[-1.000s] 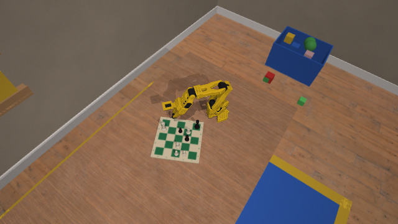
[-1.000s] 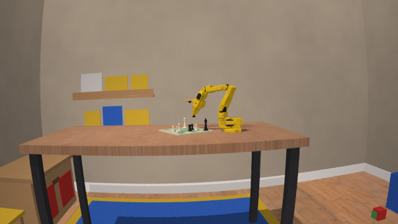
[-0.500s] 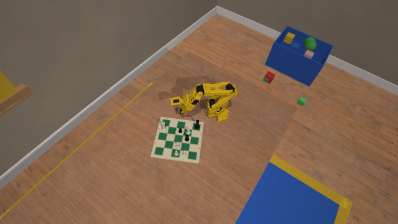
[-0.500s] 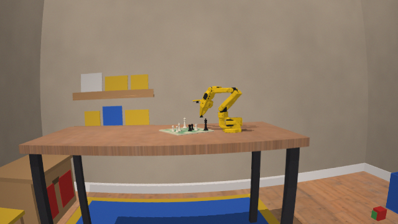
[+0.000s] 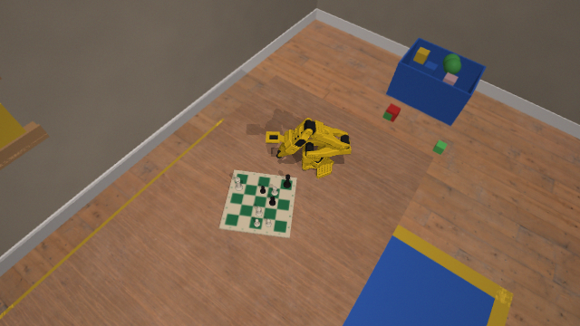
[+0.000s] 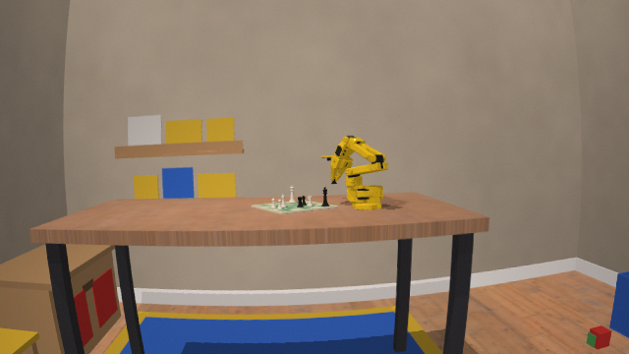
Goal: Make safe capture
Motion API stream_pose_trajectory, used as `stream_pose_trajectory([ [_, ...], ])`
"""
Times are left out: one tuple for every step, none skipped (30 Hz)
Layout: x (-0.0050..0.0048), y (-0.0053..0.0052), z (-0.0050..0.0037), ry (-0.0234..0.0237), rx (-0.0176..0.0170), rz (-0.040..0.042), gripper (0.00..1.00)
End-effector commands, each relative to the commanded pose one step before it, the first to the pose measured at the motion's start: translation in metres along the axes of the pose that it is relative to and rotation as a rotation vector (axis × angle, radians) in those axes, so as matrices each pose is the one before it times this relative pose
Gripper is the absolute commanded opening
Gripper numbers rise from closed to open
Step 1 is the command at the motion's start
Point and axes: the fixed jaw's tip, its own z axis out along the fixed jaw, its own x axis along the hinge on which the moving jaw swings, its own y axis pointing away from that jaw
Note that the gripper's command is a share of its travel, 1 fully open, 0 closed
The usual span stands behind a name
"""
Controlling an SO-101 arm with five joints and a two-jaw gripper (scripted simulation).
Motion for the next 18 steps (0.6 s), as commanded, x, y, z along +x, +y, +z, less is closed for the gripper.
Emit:
stream_pose_trajectory([
  [0.003777, -0.00146, -0.000367, 0.00789, 0.00545, 0.00079, 0.0],
  [-0.000001, 0.0, 0.0, -0.00001, 0.0, 0.0, 0.0],
  [0.000001, 0.0, 0.0, 0.00001, 0.0, 0.0, 0.0],
  [-0.000001, 0.0, 0.0, -0.00001, 0.0, 0.0, 0.0],
  [0.0, 0.0, 0.0, 0.0, 0.0, 0.0, 0.0],
  [0.0, 0.0, 0.0, 0.0, 0.0, 0.0, 0.0],
  [-0.000041, 0.00002, -0.000009, 0.0, -0.00009, -0.00015, 0.0],
  [-0.00024, 0.00012, -0.000054, -0.00004, -0.00052, -0.00084, 0.0],
  [-0.00051, 0.00026, -0.000112, -0.00007, -0.0011, -0.00178, 0.0],
  [-0.000754, 0.00038, -0.000159, -0.00012, -0.00162, -0.00261, 0.0],
  [-0.000894, 0.00045, -0.000179, -0.00012, -0.00192, -0.00309, 0.0],
  [-0.000901, 0.00046, -0.000171, -0.00014, -0.00192, -0.00309, 0.0],
  [-0.000764, 0.00039, -0.000136, -0.0001, -0.00162, -0.00261, 0.0],
  [-0.000524, 0.00026, -0.00009, -0.00008, -0.00111, -0.00178, 0.0],
  [-0.000245, 0.00012, -0.00004, -0.00003, -0.00052, -0.00084, 0.0],
  [-0.000044, 0.00002, -0.000007, -0.00001, -0.00009, -0.00014, 0.0],
  [0.000001, 0.0, 0.0, 0.00001, 0.0, 0.0, 0.0],
  [-0.000001, 0.0, 0.0, -0.00001, 0.0, 0.0, 0.0],
])
